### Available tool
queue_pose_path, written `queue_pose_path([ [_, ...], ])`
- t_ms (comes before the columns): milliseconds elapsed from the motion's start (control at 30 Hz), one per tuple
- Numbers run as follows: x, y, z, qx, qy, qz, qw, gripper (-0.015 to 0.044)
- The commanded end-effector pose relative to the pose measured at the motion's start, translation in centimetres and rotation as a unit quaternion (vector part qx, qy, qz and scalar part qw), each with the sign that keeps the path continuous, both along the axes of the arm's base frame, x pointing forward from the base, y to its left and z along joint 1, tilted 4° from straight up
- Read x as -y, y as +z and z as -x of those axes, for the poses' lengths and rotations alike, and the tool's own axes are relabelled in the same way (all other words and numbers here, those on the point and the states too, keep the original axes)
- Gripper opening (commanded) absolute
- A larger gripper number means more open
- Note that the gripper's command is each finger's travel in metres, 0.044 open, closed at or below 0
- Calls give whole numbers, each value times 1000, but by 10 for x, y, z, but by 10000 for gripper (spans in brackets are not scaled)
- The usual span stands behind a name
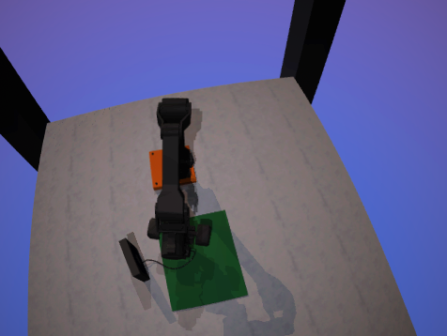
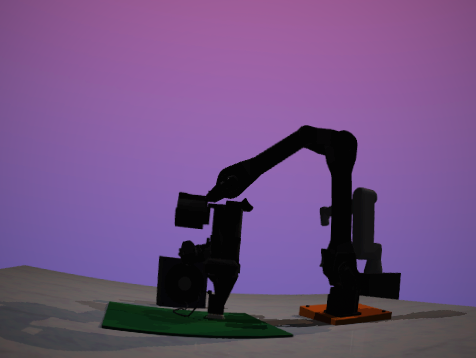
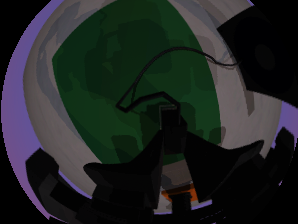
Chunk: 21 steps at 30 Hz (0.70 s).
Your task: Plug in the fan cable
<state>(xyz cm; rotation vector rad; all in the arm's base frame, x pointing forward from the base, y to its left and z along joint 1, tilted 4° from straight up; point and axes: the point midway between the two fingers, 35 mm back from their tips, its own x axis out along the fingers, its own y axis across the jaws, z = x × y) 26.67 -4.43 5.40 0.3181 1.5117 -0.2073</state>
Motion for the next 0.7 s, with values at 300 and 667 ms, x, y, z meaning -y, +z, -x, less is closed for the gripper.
queue_pose_path([
  [300,0,-3,0,1,0,0,1000,79],
  [667,1,5,-1,0,0,0,1000,260],
])
